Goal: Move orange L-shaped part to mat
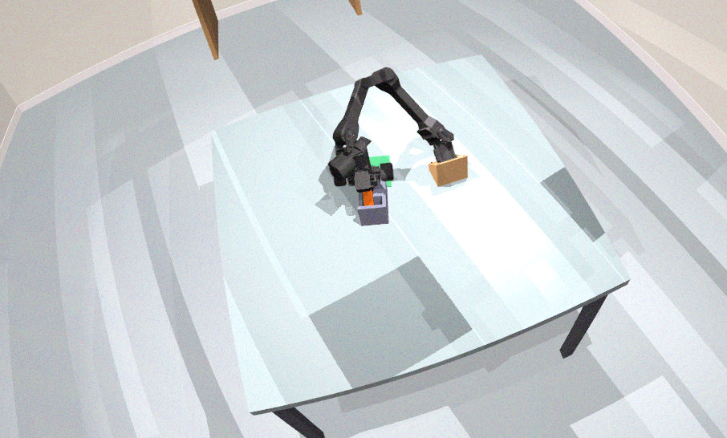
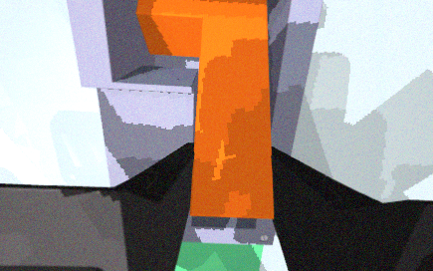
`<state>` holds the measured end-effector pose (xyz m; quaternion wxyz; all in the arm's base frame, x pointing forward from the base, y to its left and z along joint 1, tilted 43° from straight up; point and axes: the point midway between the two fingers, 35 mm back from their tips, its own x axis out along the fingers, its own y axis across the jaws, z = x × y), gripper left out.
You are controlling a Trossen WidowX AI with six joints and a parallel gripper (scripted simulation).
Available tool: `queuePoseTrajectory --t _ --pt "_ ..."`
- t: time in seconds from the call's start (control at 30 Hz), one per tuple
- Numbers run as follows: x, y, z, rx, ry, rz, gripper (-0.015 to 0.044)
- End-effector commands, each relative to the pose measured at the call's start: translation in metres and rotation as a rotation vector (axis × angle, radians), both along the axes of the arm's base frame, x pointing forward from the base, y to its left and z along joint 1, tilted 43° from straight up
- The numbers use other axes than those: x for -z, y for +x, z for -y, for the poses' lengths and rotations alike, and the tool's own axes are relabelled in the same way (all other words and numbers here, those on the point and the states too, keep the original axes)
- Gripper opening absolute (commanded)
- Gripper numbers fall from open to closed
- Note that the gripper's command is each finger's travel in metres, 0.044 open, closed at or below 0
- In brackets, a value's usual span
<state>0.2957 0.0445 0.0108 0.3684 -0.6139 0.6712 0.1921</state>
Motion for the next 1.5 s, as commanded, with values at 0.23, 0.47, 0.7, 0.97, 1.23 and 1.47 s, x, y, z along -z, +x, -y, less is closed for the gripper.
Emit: queuePoseTrajectory --t 0.23,0.47,0.7,0.97,1.23,1.47 --pt "-0.013 0.001 -0.014 -0.004 0.005 0.007 0.0" --pt "-0.02 0.0 -0.021 -0.004 0.005 0.007 0.0" --pt "-0.028 0.0 -0.028 -0.005 0.005 0.006 0.0" --pt "-0.038 -0.001 -0.037 -0.005 0.005 0.006 0.0" --pt "-0.047 -0.001 -0.046 -0.005 0.006 0.006 0.0" --pt "-0.055 -0.001 -0.054 -0.005 0.006 0.006 0.0"
